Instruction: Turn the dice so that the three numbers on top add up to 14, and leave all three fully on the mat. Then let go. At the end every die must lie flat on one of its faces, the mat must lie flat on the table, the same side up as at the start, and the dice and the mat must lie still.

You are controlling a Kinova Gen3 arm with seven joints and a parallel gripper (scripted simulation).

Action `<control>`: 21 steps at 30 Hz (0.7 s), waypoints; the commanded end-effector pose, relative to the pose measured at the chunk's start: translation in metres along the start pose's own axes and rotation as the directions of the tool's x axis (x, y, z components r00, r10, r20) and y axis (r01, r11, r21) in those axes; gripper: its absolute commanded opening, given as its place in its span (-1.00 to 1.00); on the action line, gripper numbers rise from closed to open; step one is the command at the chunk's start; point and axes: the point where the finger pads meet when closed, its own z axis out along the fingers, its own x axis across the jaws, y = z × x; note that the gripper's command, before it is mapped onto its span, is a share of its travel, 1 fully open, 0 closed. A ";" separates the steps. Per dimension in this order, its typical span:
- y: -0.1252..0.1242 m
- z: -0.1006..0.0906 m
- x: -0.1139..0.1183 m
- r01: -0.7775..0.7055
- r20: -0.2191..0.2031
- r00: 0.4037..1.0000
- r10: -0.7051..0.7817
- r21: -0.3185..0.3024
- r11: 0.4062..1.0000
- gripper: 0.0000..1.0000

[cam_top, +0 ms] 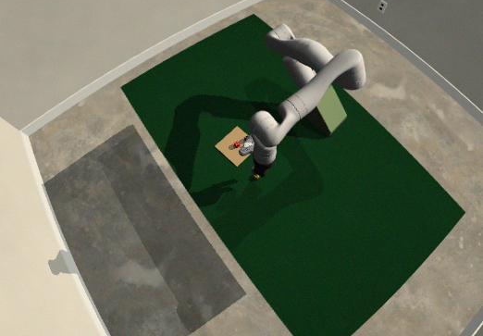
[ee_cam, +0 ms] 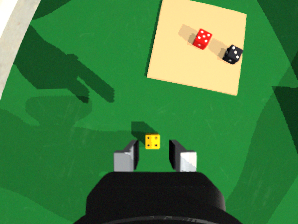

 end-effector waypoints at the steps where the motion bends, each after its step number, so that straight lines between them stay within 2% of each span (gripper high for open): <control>1: 0.000 0.002 0.000 0.000 0.000 1.000 0.000 0.001 1.000 0.40; 21: 0.000 0.029 -0.001 0.000 0.000 1.000 0.000 0.001 1.000 0.40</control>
